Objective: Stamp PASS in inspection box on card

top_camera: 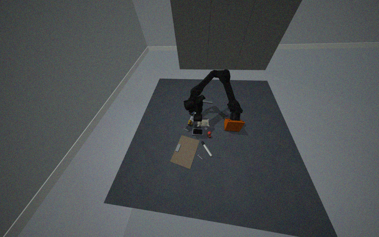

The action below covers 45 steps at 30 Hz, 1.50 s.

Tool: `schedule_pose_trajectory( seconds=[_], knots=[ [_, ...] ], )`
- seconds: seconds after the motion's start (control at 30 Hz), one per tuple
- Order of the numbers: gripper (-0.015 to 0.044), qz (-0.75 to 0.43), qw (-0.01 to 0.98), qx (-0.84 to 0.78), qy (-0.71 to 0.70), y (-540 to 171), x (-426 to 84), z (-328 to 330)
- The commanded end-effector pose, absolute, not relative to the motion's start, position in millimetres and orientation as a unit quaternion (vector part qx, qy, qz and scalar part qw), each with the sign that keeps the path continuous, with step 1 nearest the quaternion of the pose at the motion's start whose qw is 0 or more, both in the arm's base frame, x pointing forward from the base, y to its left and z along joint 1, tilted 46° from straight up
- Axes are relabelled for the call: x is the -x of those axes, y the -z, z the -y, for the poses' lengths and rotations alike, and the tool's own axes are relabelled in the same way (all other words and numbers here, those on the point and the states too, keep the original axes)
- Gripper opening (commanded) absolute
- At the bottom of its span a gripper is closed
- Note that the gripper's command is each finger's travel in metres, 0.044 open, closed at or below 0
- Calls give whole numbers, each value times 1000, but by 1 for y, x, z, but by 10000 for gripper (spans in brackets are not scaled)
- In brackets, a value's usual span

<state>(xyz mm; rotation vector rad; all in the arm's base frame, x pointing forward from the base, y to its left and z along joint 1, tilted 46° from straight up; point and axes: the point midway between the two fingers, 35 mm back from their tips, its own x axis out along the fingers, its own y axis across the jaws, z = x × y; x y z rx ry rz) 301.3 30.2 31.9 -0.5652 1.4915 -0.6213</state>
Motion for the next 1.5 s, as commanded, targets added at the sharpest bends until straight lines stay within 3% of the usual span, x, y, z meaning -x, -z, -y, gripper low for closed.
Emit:
schedule_pose_trajectory(
  seconds=[0.0, 0.43, 1.47],
  knots=[
    [0, -656, 658, 246, 274, -19, -304, -45],
    [0, -654, 657, 249, 281, 33, -303, -89],
    [0, -654, 657, 249, 280, 47, -304, -77]
  ],
)
